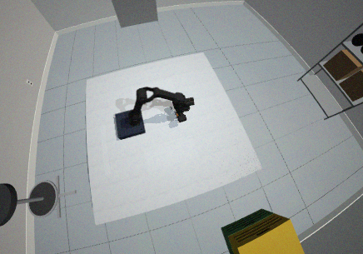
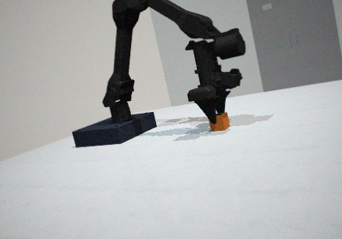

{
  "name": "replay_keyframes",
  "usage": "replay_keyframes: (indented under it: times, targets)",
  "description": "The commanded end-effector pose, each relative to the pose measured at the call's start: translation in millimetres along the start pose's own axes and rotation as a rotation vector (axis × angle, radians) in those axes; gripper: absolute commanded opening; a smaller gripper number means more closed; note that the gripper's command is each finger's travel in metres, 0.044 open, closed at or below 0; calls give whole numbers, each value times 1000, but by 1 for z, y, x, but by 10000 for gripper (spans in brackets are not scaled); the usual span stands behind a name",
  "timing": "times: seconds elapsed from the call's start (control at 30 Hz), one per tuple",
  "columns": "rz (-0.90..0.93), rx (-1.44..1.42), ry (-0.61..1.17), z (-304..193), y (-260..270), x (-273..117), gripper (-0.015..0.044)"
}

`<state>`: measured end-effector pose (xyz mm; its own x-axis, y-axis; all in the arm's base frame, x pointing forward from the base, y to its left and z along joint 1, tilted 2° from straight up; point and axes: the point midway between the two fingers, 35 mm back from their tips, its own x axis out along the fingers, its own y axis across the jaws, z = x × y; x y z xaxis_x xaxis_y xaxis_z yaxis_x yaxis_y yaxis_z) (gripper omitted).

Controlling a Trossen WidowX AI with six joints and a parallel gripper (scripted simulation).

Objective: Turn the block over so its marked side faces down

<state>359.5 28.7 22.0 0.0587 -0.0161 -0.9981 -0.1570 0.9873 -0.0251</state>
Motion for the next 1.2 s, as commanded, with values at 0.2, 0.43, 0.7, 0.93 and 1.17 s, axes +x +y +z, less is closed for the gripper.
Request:
replay_keyframes:
  times: [0.2,0.43,0.7,0.93,1.17]
  targets:
    - [4,3,-1,0,0,1,164]
    - [4,3,-1,0,0,1,117]
    - [4,3,-1,1,0,-10,5]
    - [4,3,-4,0,0,-29,0]
    - [5,5,-103,2,0,-25,0]
